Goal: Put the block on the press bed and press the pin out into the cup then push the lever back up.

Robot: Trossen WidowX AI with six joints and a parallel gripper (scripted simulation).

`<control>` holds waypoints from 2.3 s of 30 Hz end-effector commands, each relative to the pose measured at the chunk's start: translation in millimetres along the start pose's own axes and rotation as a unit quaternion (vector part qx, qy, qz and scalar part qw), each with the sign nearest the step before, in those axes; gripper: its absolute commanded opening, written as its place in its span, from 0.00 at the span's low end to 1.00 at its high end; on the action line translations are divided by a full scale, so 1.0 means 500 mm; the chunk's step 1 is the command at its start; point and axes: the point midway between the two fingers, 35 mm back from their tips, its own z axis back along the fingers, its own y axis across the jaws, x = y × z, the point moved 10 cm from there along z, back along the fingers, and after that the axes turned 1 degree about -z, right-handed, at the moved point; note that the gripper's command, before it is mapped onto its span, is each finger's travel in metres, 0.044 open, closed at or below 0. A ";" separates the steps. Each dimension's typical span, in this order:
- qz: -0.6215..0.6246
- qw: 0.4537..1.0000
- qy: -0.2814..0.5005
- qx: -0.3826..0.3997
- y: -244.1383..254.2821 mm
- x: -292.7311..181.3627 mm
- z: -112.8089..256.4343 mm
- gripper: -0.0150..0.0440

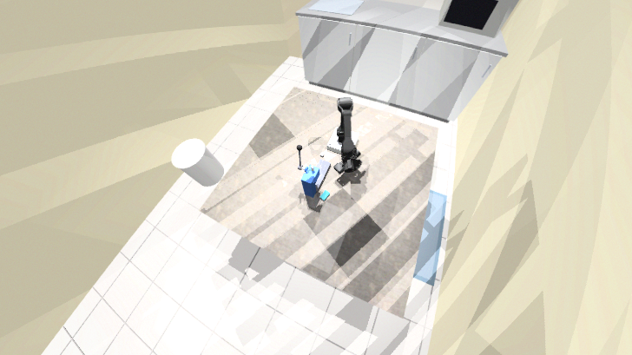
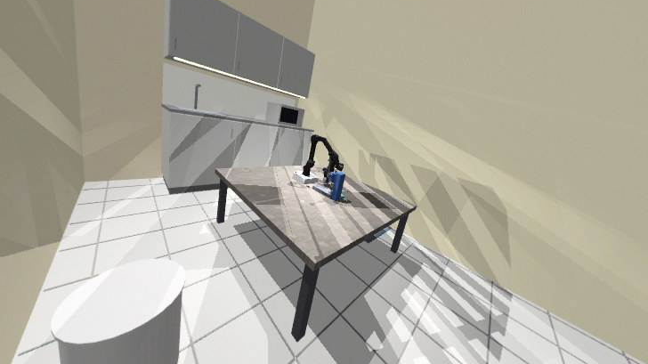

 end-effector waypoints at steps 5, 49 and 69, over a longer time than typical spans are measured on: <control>0.125 0.992 0.000 0.025 -0.010 0.004 0.000 0.25; 0.722 0.674 -0.107 0.114 -0.068 0.010 -0.009 0.25; 0.735 0.633 -0.166 0.174 -0.103 0.015 -0.034 0.25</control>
